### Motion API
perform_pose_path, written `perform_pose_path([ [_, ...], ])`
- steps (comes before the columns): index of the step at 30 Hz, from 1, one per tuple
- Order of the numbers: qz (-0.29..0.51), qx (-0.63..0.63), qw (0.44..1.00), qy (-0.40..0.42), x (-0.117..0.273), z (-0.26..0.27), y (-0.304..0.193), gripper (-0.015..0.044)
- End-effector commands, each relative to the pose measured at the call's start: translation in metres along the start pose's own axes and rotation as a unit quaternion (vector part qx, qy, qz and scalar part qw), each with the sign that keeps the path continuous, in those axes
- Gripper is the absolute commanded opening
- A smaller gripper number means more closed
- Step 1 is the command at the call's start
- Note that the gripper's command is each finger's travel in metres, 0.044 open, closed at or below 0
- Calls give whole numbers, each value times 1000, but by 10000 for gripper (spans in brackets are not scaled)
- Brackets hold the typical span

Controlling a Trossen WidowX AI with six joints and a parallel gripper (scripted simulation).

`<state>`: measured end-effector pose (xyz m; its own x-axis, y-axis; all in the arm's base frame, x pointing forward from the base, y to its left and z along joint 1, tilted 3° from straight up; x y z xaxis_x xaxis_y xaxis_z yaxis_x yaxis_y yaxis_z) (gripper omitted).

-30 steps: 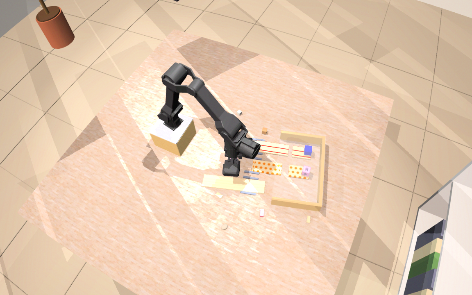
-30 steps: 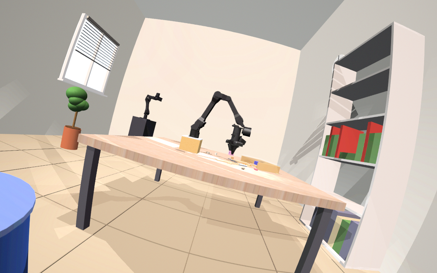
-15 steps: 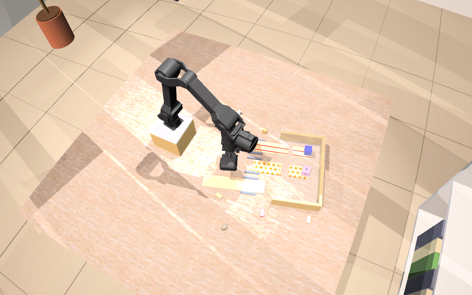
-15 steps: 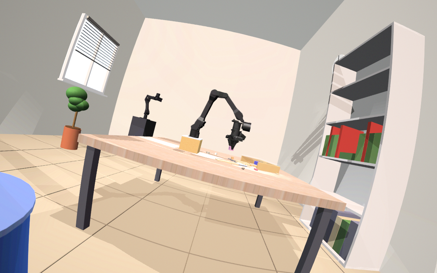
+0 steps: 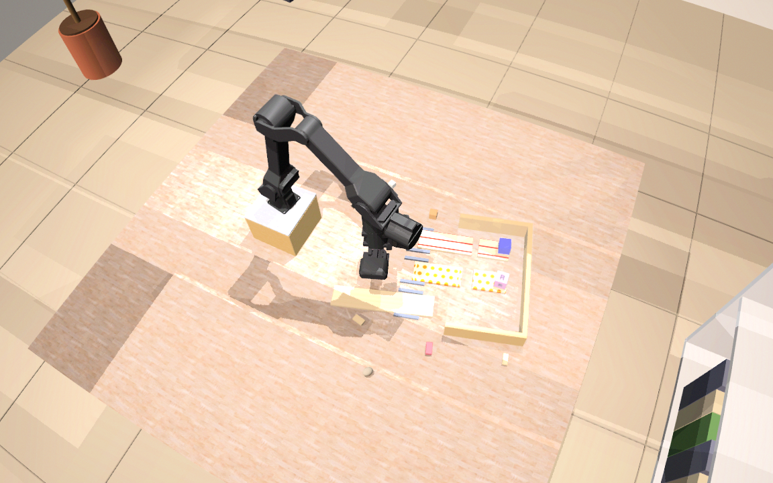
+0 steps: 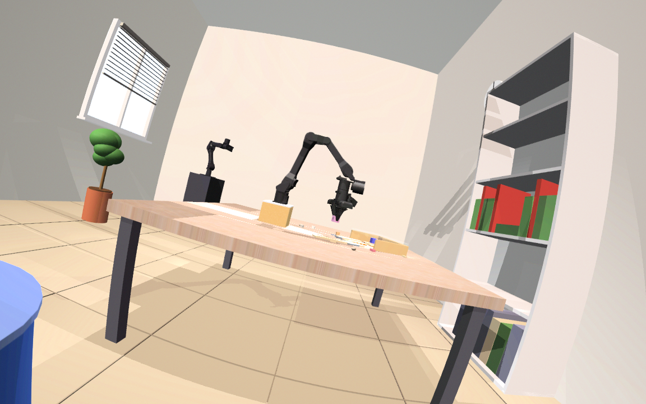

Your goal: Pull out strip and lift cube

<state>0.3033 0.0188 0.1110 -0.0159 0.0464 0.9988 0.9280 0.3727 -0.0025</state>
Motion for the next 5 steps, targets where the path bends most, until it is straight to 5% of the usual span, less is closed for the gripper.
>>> perform_pose_path([
  [1,1,-2,1000,-1,0,0,0,0],
  [5,1,-2,1000,-1,0,0,0,0],
])
Point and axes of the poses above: the point midway between the two fingers, 35 mm back from their tips, its own x axis back along the fingers, its own z axis across the jaws, y = z × x, the point moved 9 cm from there along x, back along the fingers, and after that the axes turned 10 degrees about -x, right-handed, at the moved point
